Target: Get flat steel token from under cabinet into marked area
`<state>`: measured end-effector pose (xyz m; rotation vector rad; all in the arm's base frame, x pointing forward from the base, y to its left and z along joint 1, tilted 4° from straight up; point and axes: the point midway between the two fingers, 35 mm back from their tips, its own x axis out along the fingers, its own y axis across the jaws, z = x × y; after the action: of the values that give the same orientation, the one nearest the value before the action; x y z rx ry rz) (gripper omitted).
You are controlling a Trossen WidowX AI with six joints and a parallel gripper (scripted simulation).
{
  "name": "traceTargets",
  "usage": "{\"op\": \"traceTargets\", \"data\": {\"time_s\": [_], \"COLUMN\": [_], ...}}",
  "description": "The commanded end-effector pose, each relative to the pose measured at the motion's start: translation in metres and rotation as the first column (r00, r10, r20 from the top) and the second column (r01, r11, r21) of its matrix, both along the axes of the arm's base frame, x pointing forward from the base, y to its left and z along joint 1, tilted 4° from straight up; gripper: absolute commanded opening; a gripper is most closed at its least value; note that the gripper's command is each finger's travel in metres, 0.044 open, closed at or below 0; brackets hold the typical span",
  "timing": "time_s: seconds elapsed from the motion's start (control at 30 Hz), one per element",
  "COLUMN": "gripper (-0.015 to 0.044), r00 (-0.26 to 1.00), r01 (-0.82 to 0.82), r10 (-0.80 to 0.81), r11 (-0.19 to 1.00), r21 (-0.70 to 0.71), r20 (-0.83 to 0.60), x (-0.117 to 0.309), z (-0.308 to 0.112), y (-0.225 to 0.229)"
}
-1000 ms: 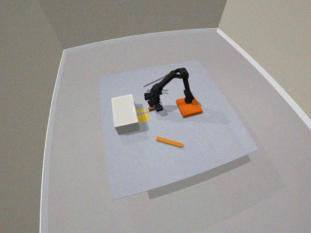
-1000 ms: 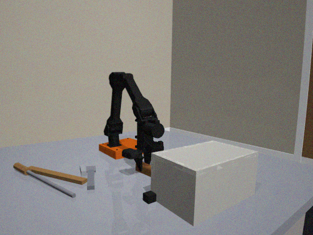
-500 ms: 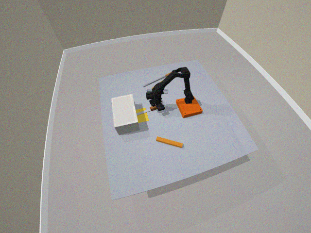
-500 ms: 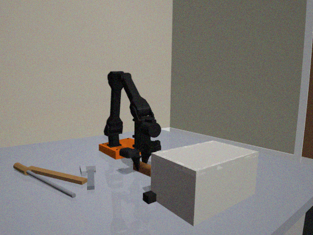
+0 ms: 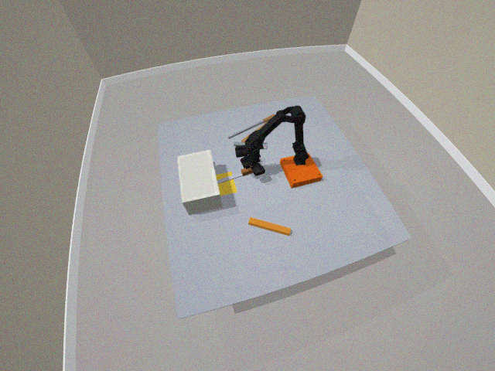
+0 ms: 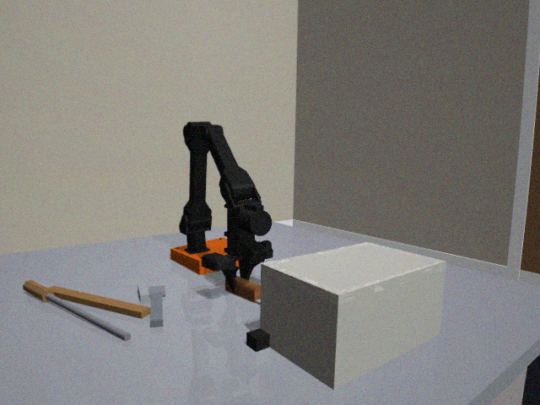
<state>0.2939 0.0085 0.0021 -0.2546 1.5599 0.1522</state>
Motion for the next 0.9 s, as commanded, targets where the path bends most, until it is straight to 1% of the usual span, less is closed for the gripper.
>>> {"op": "traceTargets", "data": {"time_s": [0.0, 0.87], "gripper": [0.0000, 0.0000], "r00": [1.000, 1.000], "r01": [-0.003, -0.003], "r10": [0.003, 0.003], "r11": [1.000, 1.000], "r21": [-0.001, -0.002], "r20": [-0.004, -0.006], "x": [-0.007, -0.037], "z": [-0.001, -0.001], "y": [-0.002, -0.011]}}
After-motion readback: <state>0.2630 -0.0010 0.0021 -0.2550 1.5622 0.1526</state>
